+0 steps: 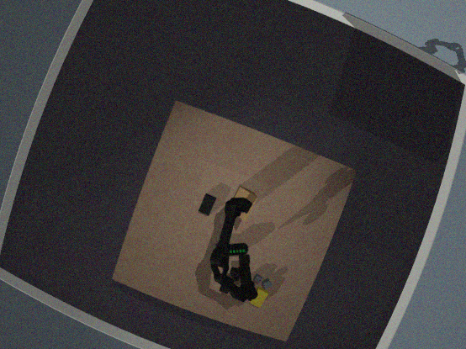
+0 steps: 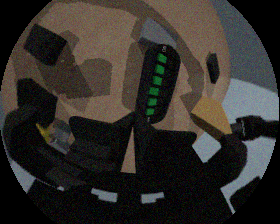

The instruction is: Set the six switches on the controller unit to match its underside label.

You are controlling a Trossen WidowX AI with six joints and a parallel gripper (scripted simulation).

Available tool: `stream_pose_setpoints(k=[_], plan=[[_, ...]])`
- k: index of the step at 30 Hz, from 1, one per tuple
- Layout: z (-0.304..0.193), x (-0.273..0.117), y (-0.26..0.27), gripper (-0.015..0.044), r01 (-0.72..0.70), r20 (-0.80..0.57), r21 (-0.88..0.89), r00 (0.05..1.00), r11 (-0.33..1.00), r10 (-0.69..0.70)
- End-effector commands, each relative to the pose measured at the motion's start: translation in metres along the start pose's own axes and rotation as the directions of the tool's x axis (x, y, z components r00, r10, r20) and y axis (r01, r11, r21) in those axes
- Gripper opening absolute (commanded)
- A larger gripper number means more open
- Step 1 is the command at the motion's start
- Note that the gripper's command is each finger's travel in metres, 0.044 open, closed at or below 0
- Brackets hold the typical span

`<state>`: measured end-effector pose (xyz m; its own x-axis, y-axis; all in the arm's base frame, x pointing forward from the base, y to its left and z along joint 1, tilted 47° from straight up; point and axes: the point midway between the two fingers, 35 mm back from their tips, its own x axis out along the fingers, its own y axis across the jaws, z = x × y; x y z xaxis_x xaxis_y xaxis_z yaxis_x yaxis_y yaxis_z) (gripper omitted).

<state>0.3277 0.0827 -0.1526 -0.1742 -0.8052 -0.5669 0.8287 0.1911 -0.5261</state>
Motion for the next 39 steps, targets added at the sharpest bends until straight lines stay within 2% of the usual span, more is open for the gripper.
stream_pose_setpoints(k=[1,39], plan=[[-0.004,0.003,0.004,0.0000,0.019,-0.003,0.004,1.000,1.000,-0.019],[-0.003,0.054,0.019,0.0000,0.021,-0.001,0.004,1.000,1.000,-0.021]])
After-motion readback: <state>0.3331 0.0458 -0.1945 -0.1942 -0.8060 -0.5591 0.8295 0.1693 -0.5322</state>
